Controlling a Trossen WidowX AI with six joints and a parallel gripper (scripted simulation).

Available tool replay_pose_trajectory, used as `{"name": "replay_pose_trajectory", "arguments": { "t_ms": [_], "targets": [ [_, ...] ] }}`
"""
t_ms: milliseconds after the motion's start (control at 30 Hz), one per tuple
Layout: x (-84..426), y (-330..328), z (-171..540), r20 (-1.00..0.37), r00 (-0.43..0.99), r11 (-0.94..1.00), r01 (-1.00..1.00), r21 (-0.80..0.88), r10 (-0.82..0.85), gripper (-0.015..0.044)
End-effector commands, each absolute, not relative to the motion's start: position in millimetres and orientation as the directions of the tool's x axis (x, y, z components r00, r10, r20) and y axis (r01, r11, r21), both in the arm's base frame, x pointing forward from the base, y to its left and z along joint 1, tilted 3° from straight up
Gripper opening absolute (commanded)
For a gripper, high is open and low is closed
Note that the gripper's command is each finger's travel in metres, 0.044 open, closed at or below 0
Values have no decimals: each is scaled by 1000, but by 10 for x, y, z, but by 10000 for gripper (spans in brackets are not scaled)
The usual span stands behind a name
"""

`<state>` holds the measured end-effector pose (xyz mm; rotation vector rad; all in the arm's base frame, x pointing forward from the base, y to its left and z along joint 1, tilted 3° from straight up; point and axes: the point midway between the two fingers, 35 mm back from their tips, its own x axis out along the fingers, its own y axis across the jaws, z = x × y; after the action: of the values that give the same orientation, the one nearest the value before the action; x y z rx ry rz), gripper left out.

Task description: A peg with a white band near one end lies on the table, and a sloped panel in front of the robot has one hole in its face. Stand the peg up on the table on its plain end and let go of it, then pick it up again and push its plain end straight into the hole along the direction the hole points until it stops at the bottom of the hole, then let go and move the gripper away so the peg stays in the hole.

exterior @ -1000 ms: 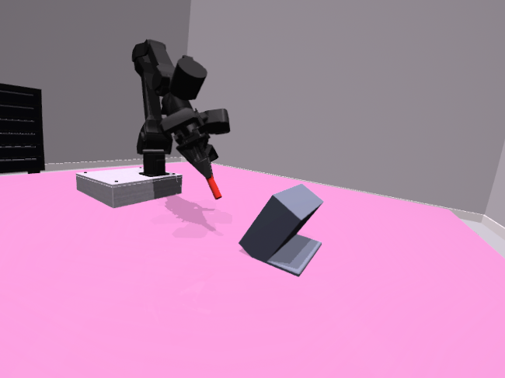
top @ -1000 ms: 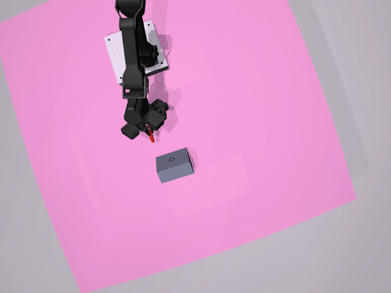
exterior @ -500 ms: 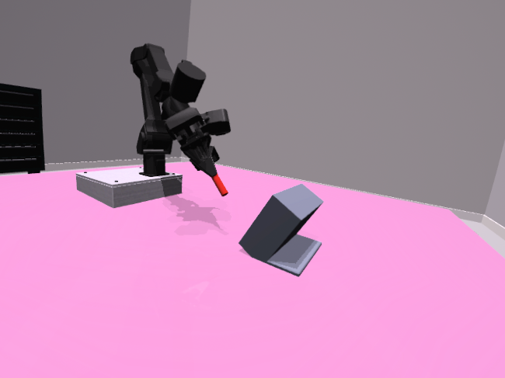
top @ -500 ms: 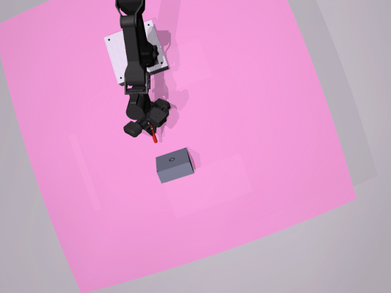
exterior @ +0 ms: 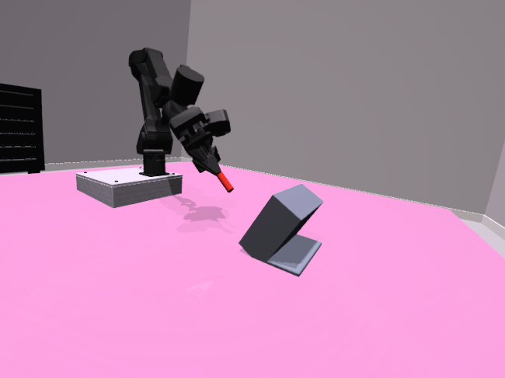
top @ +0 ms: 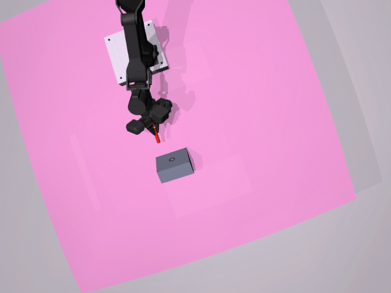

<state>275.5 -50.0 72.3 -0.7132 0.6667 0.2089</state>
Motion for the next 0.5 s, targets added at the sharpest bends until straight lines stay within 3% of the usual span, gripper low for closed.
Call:
{"name": "replay_pose_trajectory", "arguments": {
  "t_ms": [0,467],
  "targets": [
    [2753,-469,730,-613,789,738,-395,-547,-32,0],
    [2828,-446,712,-595,803,731,-391,-560,-26,0]
  ]
}}
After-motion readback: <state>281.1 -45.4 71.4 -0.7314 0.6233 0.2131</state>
